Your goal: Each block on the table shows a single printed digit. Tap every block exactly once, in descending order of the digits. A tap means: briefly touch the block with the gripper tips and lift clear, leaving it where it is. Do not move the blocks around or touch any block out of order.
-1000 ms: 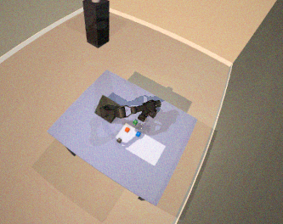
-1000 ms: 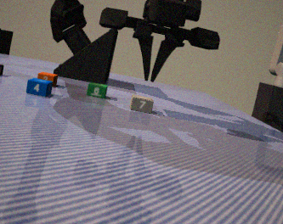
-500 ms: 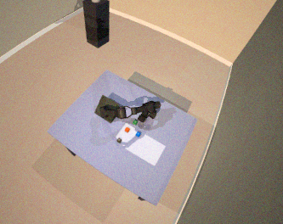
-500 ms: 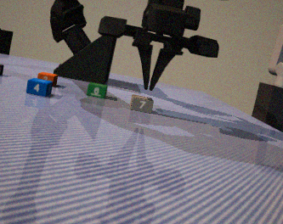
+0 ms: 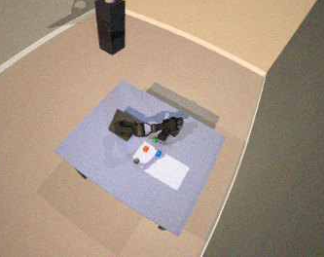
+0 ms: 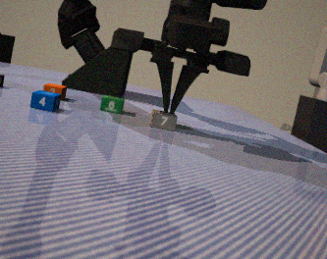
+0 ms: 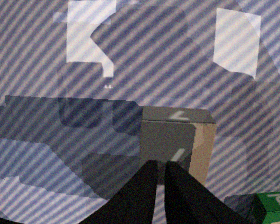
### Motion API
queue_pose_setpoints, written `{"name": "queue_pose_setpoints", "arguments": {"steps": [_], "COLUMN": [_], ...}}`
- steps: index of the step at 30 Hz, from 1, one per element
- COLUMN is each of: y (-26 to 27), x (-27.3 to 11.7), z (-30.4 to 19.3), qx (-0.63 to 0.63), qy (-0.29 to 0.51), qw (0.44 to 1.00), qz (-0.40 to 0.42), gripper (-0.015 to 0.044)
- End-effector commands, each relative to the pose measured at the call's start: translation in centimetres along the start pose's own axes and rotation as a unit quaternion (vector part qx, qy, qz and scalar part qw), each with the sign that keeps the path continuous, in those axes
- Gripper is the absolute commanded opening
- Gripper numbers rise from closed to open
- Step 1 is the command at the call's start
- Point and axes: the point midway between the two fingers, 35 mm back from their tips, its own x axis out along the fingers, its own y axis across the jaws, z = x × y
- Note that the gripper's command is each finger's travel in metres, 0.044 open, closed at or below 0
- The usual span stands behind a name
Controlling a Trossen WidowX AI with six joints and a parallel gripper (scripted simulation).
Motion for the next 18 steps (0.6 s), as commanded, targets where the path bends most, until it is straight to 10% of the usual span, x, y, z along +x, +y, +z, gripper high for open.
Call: {"name": "queue_pose_setpoints", "arguments": {"steps": [1,18], "y": [0.0,0.0], "x": [-2.2,-10.7], "z": [0.0,0.0], "qx": [0.0,-0.001], "qy": [0.0,0.001], "qw": [1.0,1.0], "qz": [-0.001,0.0], "gripper": [0.002,0.002]}}
